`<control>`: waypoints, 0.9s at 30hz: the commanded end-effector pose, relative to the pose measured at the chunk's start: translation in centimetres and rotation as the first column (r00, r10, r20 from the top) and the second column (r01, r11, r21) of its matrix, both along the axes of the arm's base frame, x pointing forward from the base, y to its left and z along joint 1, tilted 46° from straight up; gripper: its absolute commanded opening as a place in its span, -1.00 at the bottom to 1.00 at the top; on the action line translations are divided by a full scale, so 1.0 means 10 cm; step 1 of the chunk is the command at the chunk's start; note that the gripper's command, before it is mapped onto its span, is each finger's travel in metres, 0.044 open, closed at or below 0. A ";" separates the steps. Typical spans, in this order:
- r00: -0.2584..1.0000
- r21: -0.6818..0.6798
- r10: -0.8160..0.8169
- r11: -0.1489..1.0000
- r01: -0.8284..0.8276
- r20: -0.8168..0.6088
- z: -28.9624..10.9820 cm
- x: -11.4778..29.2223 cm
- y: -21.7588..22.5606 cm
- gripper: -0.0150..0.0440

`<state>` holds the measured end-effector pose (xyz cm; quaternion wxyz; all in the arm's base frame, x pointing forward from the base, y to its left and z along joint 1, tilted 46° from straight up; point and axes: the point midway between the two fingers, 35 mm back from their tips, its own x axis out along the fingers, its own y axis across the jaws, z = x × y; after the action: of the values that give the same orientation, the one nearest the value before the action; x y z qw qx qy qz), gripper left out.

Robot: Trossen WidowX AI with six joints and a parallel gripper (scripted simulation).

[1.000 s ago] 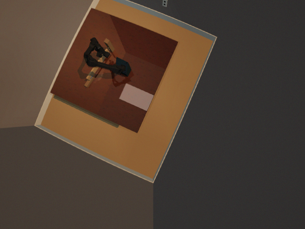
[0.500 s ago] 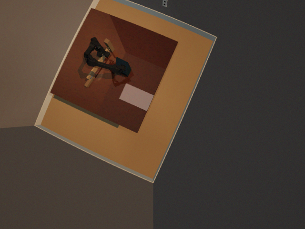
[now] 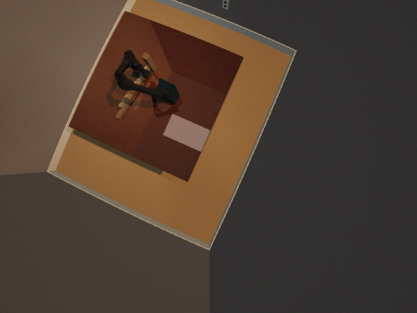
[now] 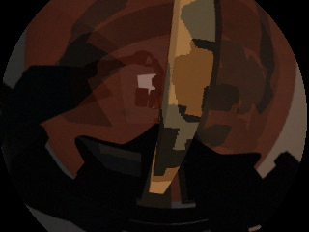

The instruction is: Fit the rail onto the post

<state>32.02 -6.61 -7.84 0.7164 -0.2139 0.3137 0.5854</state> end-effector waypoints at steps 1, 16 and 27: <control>1.000 -0.001 -0.006 1.000 0.006 0.001 -0.01 -0.01 -0.04 -0.49; 1.000 -0.001 -0.006 1.000 0.006 0.001 -0.05 -0.02 -0.06 -0.49; 1.000 -0.002 -0.006 1.000 0.006 0.001 -0.07 -0.03 -0.09 -0.49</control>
<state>31.83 -7.08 -8.46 0.7168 -0.2126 0.3134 0.5854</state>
